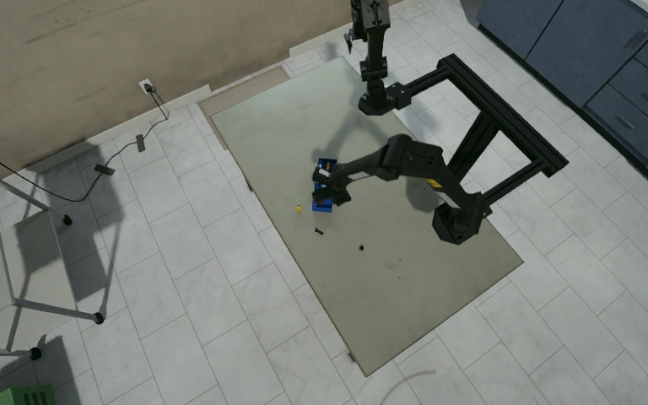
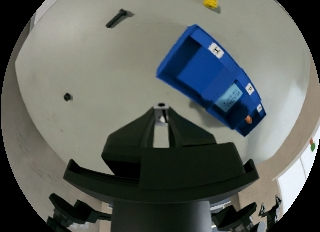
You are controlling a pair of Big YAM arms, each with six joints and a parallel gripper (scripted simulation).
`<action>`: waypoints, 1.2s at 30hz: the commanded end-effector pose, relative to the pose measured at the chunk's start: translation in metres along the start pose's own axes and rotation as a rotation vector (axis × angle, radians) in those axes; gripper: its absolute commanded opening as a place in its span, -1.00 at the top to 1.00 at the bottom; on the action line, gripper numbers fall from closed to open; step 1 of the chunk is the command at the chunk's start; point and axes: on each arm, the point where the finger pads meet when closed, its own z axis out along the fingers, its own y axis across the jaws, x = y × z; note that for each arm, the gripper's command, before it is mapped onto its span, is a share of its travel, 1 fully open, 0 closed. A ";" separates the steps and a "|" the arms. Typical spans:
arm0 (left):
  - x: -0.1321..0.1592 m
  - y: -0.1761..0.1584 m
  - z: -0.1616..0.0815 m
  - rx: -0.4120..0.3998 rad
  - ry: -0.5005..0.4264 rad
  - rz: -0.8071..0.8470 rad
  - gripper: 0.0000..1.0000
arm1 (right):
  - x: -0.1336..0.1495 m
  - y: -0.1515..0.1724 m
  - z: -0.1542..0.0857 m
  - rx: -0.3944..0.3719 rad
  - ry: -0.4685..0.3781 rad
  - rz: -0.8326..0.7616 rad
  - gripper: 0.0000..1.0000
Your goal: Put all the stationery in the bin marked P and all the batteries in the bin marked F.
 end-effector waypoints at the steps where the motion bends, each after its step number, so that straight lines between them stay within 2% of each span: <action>1: -0.002 -0.031 -0.002 0.006 -0.007 -0.022 0.81 | -0.024 -0.004 -0.016 0.006 -0.036 0.015 -1.00; 4: 0.000 -0.050 -0.002 0.006 -0.007 -0.023 0.81 | -0.024 -0.004 -0.016 0.006 -0.036 0.015 -1.00; 6: 0.000 -0.050 -0.002 0.006 -0.007 -0.023 0.81 | -0.024 -0.004 -0.016 0.006 -0.036 0.015 -1.00; 10: 0.003 -0.074 -0.002 0.007 -0.009 0.199 0.81 | -0.024 -0.004 -0.016 0.006 -0.036 0.015 -1.00; 20: 0.010 -0.133 -0.003 0.009 -0.014 0.485 0.81 | -0.024 -0.004 -0.016 0.006 -0.036 0.015 -1.00; 23: 0.010 -0.133 -0.003 0.009 -0.015 0.515 0.81 | -0.024 -0.004 -0.016 0.006 -0.036 0.015 -1.00; 24: -0.006 -0.130 -0.011 0.017 -0.023 0.594 0.81 | -0.024 -0.004 -0.016 0.006 -0.036 0.015 -1.00; 25: -0.007 -0.131 -0.013 0.017 -0.025 0.623 0.81 | -0.024 -0.004 -0.016 0.006 -0.036 0.015 -1.00; 36: 0.003 -0.129 -0.008 0.000 -0.012 0.927 0.81 | -0.024 -0.004 -0.016 0.006 -0.036 0.015 -1.00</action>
